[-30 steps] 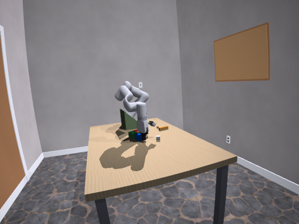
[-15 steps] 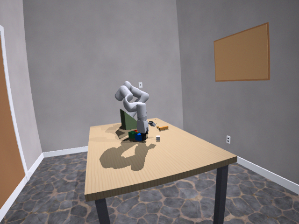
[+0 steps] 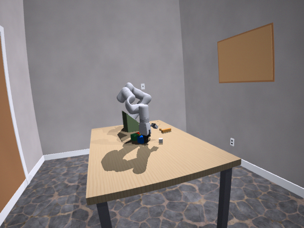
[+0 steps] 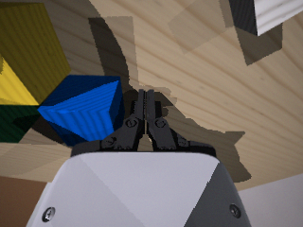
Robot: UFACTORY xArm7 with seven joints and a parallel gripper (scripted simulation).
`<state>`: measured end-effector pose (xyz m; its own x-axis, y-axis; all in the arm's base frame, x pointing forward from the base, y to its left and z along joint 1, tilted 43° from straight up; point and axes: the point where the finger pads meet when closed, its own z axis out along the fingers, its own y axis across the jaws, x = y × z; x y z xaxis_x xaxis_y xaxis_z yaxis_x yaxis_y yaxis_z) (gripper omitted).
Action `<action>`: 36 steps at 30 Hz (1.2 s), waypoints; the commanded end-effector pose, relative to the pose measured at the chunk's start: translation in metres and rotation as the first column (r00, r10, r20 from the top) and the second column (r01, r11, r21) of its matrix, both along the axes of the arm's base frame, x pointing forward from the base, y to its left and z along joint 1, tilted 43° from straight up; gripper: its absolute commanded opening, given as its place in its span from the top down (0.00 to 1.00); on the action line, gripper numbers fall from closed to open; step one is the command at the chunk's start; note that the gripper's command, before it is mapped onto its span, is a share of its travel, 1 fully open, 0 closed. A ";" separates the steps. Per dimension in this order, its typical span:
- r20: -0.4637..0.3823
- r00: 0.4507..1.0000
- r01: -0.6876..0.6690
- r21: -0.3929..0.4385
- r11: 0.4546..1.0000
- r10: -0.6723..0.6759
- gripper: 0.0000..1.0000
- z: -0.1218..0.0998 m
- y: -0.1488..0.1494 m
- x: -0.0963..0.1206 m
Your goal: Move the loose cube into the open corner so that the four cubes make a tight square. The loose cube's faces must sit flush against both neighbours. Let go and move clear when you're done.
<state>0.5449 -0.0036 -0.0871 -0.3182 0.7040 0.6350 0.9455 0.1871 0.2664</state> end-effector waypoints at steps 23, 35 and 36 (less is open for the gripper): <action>0.003 1.000 0.004 -0.001 1.000 -0.004 1.00 -0.001 -0.004 -0.004; 0.003 1.000 0.004 -0.001 1.000 -0.004 1.00 -0.001 -0.004 -0.004; 0.003 1.000 0.004 -0.001 1.000 -0.004 1.00 -0.001 -0.004 -0.004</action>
